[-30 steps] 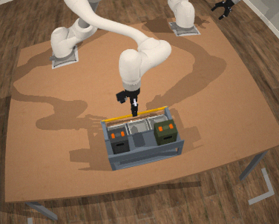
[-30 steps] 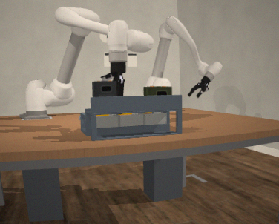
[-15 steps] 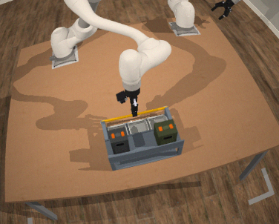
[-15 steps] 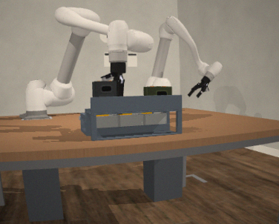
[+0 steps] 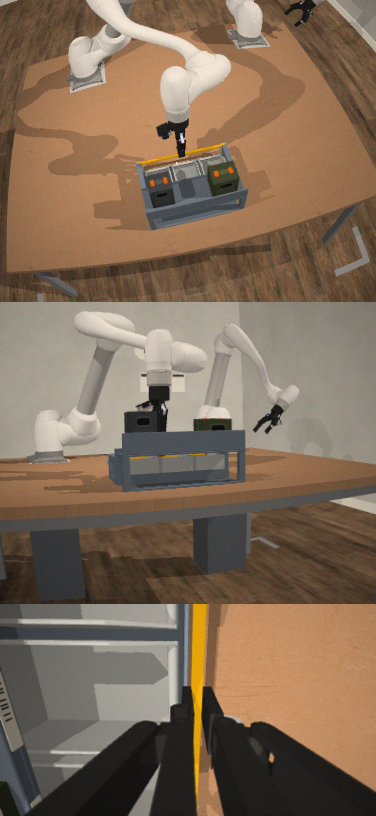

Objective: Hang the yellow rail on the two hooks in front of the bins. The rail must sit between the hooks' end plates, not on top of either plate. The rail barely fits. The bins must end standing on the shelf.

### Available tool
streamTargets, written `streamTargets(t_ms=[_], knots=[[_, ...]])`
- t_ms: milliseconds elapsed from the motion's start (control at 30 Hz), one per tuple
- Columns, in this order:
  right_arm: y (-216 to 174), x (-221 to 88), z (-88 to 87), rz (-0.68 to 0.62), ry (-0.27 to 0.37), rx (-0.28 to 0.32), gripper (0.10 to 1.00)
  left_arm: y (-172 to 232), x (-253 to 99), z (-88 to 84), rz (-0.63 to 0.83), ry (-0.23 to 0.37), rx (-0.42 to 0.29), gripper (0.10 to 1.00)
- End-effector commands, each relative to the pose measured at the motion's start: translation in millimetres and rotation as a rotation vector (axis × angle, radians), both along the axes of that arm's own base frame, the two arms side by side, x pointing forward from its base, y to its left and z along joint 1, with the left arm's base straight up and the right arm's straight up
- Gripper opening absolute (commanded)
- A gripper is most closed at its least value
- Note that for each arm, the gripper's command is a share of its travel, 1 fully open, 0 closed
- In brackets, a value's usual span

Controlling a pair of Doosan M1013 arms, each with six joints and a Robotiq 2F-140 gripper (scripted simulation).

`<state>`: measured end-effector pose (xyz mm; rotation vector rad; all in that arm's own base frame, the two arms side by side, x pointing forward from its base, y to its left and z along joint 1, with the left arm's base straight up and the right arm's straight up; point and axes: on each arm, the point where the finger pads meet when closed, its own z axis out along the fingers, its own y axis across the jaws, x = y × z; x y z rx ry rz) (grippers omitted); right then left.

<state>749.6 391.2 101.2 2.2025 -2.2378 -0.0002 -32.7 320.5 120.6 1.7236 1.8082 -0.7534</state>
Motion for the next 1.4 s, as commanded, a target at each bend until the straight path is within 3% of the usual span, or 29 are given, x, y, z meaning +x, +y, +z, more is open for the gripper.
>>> streamTargets(t_ms=[0,1367], knots=[[0.3,0.3,1.1,0.0,-0.001,0.001,0.099,0.3,-0.1,0.4,0.0,0.0,0.001,1.0],[0.3,0.4,-3.3,0.0,-0.001,0.001,0.099,0.3,-0.1,0.4,0.0,0.0,0.001,1.0]])
